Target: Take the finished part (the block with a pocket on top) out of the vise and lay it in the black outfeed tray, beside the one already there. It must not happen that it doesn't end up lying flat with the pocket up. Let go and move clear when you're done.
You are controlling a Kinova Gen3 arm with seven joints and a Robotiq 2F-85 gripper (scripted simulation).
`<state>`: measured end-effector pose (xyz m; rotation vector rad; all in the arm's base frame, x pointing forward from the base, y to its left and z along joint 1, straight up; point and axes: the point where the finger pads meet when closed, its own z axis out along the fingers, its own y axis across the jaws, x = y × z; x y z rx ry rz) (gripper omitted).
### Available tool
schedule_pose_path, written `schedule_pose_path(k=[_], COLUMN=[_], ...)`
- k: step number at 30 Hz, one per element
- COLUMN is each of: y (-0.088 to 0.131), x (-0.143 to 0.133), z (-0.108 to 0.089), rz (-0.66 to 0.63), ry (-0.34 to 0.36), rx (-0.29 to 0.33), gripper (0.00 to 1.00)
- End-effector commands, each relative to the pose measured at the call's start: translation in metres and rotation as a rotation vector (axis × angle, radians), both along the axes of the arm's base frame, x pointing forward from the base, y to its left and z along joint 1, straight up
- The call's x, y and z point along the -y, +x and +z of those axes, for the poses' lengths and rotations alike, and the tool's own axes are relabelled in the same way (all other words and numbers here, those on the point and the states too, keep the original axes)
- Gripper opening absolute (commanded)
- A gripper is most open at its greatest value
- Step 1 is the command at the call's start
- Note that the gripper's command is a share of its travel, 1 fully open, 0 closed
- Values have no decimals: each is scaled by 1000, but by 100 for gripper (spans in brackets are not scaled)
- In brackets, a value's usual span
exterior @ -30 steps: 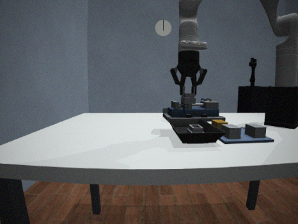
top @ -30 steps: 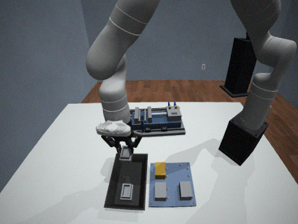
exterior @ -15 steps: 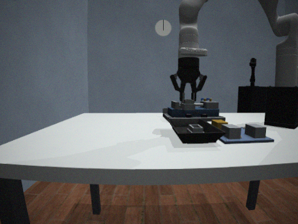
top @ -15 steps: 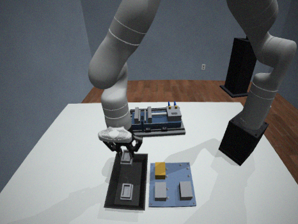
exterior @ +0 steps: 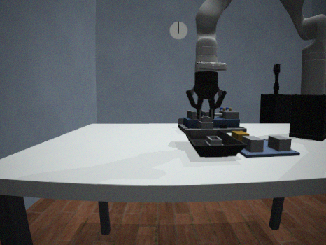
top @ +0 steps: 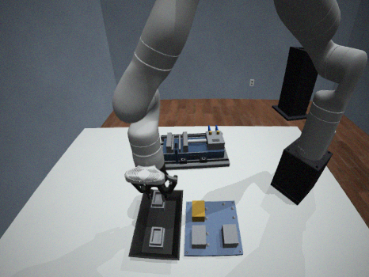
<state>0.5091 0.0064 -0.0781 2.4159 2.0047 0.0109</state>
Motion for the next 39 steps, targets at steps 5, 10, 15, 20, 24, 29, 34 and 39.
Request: schedule_pose_path(k=[5, 10, 15, 20, 24, 29, 34, 39], y=[-1, -1, -1, -1, -1, -1, -1, -1], x=[1, 1, 1, 1, 1, 1, 1, 1], z=[-13, -21, -25, -29, -32, -33, -34, -34], rz=[-2, -2, -2, -2, -2, -2, -2, -2], ry=[-1, -1, -1, -1, -1, -1, -1, -1], rx=[-3, -3, -3, -3, -3, -3, -3, -3], gripper=[0, 0, 0, 0, 0, 0, 0, 0])
